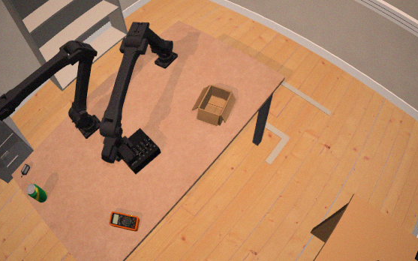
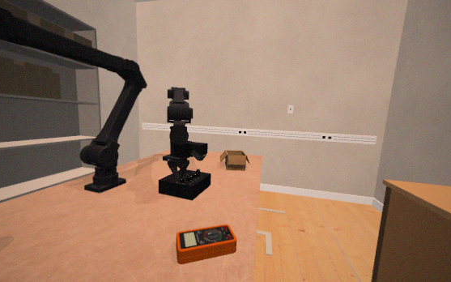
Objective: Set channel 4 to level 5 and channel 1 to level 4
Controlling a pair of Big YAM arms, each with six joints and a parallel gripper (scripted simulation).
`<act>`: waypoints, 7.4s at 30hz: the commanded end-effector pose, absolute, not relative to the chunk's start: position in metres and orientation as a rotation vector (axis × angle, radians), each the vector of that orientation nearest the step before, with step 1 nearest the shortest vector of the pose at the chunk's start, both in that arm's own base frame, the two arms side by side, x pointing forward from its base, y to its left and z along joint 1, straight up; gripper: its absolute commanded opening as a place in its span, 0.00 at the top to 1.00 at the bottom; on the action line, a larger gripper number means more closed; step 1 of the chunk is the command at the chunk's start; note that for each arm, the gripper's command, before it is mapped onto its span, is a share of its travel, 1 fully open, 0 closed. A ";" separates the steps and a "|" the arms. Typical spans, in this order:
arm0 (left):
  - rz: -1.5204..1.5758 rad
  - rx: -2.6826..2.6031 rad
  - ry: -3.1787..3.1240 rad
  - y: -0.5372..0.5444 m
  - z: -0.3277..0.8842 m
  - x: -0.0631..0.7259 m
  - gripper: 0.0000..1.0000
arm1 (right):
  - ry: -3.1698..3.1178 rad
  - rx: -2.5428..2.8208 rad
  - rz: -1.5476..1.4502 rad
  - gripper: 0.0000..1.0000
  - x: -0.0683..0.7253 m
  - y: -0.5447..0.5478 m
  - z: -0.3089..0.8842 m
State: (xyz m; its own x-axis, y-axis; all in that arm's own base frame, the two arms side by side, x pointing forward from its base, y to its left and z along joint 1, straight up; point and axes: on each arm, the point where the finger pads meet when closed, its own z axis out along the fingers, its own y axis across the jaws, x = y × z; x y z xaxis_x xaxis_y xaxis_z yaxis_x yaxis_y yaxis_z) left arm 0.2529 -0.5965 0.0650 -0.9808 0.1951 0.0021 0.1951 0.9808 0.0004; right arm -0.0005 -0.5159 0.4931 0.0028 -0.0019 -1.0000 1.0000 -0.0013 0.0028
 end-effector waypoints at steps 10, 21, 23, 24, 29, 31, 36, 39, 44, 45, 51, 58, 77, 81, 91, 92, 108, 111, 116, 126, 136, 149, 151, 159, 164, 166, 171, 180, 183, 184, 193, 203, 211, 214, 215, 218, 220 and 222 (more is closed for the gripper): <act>0.102 -0.302 -3.162 -0.613 0.108 0.255 1.00 | 1.160 1.147 -1.253 0.00 -0.001 -0.522 0.535; 0.102 -0.302 -3.162 -0.613 0.131 0.255 1.00 | 1.160 1.147 -1.253 0.00 -0.001 -0.522 0.535; 0.115 -0.303 -3.165 -0.613 0.142 0.255 1.00 | 1.160 1.147 -1.253 0.00 -0.001 -0.522 0.535; 0.104 -0.302 -3.162 -0.613 0.139 0.255 1.00 | 1.160 1.147 -1.253 0.00 -0.001 -0.522 0.535; 0.089 -0.302 -3.158 -0.612 0.138 0.255 1.00 | 1.160 1.147 -1.253 0.00 -0.001 -0.522 0.535; 0.058 -0.301 -3.148 -0.607 0.129 0.253 1.00 | 1.160 1.147 -1.253 0.00 -0.001 -0.522 0.535; 0.065 -0.301 -3.150 -0.608 0.127 0.253 1.00 | 1.160 1.147 -1.253 0.00 -0.001 -0.522 0.535; 0.065 -0.301 -3.151 -0.608 0.127 0.253 1.00 | 1.160 1.147 -1.253 0.00 -0.001 -0.522 0.535; 0.056 -0.307 -3.148 -0.592 0.126 0.266 1.00 | 1.160 1.147 -1.253 0.00 -0.001 -0.522 0.535; 0.062 -0.307 -3.151 -0.586 0.126 0.275 1.00 | 1.160 1.147 -1.253 0.00 -0.001 -0.522 0.535; 0.059 -0.307 -3.154 -0.555 0.126 0.314 1.00 | 1.160 1.147 -1.253 0.00 -0.001 -0.522 0.535; 0.007 -0.340 -3.125 -0.548 0.105 0.314 1.00 | 1.160 1.147 -1.253 0.00 -0.001 -0.522 0.535; 0.048 -0.331 -3.145 -0.554 0.118 0.321 1.00 | 1.160 1.147 -1.253 0.00 -0.001 -0.522 0.535; 0.048 -0.327 -3.146 -0.553 0.118 0.323 1.00 | 1.160 1.147 -1.253 0.00 -0.001 -0.522 0.535; 0.048 -0.327 -3.146 -0.553 0.118 0.323 1.00 | 1.160 1.147 -1.253 0.00 -0.001 -0.522 0.535; 0.048 -0.327 -3.145 -0.553 0.118 0.323 1.00 | 1.160 1.147 -1.253 0.00 -0.001 -0.522 0.535; 0.010 -0.325 -3.128 -0.548 0.099 0.320 1.00 | 1.160 1.147 -1.253 0.00 -0.001 -0.522 0.535; 0.007 -0.325 -3.127 -0.548 0.095 0.320 1.00 | 1.160 1.147 -1.253 0.00 -0.001 -0.522 0.535; 0.007 -0.325 -3.127 -0.548 0.092 0.320 1.00 | 1.160 1.147 -1.253 0.00 -0.001 -0.522 0.535; -0.002 -0.324 -3.123 -0.546 0.083 0.319 1.00 | 1.160 1.147 -1.253 0.00 -0.001 -0.522 0.535; 0.006 -0.325 -3.127 -0.547 0.081 0.319 1.00 | 1.160 1.147 -1.253 0.00 -0.001 -0.522 0.535; 0.005 -0.325 -3.126 -0.546 0.078 0.319 1.00 | 1.160 1.147 -1.253 0.00 -0.001 -0.522 0.535; 0.014 -0.325 -3.130 -0.549 0.080 0.320 1.00 | 1.160 1.147 -1.253 0.00 -0.001 -0.522 0.535; 0.015 -0.325 -3.131 -0.548 0.081 0.320 1.00 | 1.160 1.147 -1.253 0.00 -0.001 -0.522 0.535; 0.015 -0.325 -3.131 -0.548 0.081 0.320 1.00 | 1.160 1.147 -1.253 0.00 -0.001 -0.522 0.535; 0.015 -0.325 -3.131 -0.548 0.081 0.320 1.00 | 1.160 1.147 -1.253 0.00 -0.001 -0.522 0.535; 0.015 -0.325 -3.131 -0.548 0.081 0.320 1.00 | 1.160 1.147 -1.253 0.00 -0.001 -0.522 0.535; 0.015 -0.325 -3.131 -0.548 0.081 0.320 1.00 | 1.160 1.147 -1.253 0.00 -0.001 -0.522 0.535; 0.015 -0.325 -3.131 -0.548 0.081 0.320 1.00 | 1.160 1.147 -1.253 0.00 -0.001 -0.522 0.535; 0.015 -0.325 -3.131 -0.548 0.081 0.320 1.00 | 1.160 1.147 -1.253 0.00 -0.001 -0.522 0.535; 0.014 -0.325 -3.130 -0.548 0.080 0.320 1.00 | 1.160 1.147 -1.253 0.00 -0.001 -0.522 0.535; 0.064 -0.302 -3.154 -0.550 0.103 0.314 1.00 | 1.160 1.147 -1.253 0.00 -0.001 -0.522 0.535; 0.036 -0.288 -3.143 -0.549 0.091 0.320 1.00 | 1.160 1.147 -1.253 0.00 -0.001 -0.522 0.535; 0.039 -0.288 -3.145 -0.549 0.092 0.320 1.00 | 1.160 1.147 -1.253 0.00 -0.001 -0.522 0.535; 0.039 -0.288 -3.145 -0.549 0.092 0.320 1.00 | 1.160 1.147 -1.253 0.00 -0.001 -0.522 0.535; 0.039 -0.288 -3.145 -0.549 0.092 0.320 1.00 | 1.160 1.147 -1.253 0.00 -0.001 -0.522 0.535; 0.039 -0.288 -3.145 -0.549 0.092 0.320 1.00 | 1.160 1.147 -1.253 0.00 -0.001 -0.522 0.535; 0.039 -0.288 -3.145 -0.549 0.092 0.320 1.00 | 1.160 1.147 -1.253 0.00 -0.001 -0.522 0.535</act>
